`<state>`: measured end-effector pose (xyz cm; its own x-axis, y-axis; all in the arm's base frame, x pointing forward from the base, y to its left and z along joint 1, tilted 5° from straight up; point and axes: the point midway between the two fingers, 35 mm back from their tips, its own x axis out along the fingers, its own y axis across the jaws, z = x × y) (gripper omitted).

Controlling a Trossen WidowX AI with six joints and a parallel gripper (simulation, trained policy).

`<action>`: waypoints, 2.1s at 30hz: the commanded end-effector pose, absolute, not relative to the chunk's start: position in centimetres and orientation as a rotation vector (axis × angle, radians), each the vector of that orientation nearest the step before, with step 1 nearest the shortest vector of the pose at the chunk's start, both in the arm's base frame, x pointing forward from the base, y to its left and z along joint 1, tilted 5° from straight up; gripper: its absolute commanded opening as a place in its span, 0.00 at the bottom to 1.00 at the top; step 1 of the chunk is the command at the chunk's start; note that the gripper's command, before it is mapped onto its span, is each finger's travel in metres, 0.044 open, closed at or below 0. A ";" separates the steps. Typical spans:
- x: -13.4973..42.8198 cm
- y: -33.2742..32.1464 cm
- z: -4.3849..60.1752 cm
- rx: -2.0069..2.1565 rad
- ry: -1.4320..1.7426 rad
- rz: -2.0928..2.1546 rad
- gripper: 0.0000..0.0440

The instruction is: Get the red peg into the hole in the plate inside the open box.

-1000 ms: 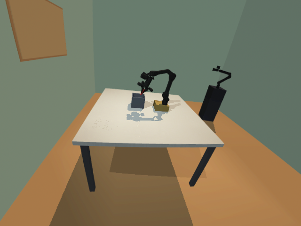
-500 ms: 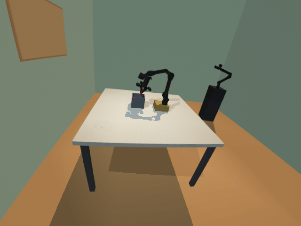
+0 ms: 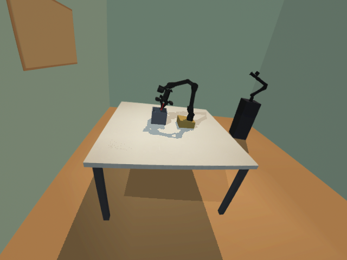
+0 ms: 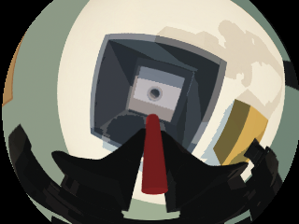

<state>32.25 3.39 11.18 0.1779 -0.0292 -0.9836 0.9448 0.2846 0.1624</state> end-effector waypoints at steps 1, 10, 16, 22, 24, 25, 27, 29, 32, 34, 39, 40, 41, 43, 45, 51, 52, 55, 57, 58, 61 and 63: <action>32.4 3.0 10.0 1.028 1.193 -0.911 0.00; 32.9 2.5 7.5 1.031 1.241 -0.911 0.01; 33.5 2.1 6.2 1.027 1.252 -0.900 0.00; 33.8 1.9 4.7 1.013 1.273 -0.893 0.00; 33.9 1.8 4.2 1.007 1.277 -0.891 0.00; 33.9 1.8 4.0 1.003 1.279 -0.890 0.00; 34.0 1.7 3.6 0.995 1.281 -0.889 0.00; 34.1 1.6 3.3 0.984 1.285 -0.890 0.00; 34.3 1.4 2.9 0.968 1.292 -0.894 0.06; 34.3 1.4 2.6 0.959 1.300 -0.894 0.13; 34.1 1.6 1.9 0.955 1.330 -0.893 0.24; 34.0 1.7 1.9 0.961 1.341 -0.892 0.23; 33.9 1.9 1.9 0.966 1.353 -0.891 0.22; 33.6 2.2 2.0 0.980 1.378 -0.891 0.21; 33.4 2.7 2.2 0.998 1.402 -0.889 0.20; 32.7 3.8 2.9 1.039 1.460 -0.890 0.16; 32.6 3.9 3.0 1.044 1.468 -0.891 0.14; 32.3 4.4 3.3 1.059 1.489 -0.895 0.12; 32.0 4.6 3.4 1.067 1.502 -0.900 0.10; 31.9 4.8 3.5 1.071 1.508 -0.902 0.09; 31.6 5.1 3.6 1.082 1.523 -0.910 0.08; 31.4 5.3 3.7 1.089 1.531 -0.916 0.07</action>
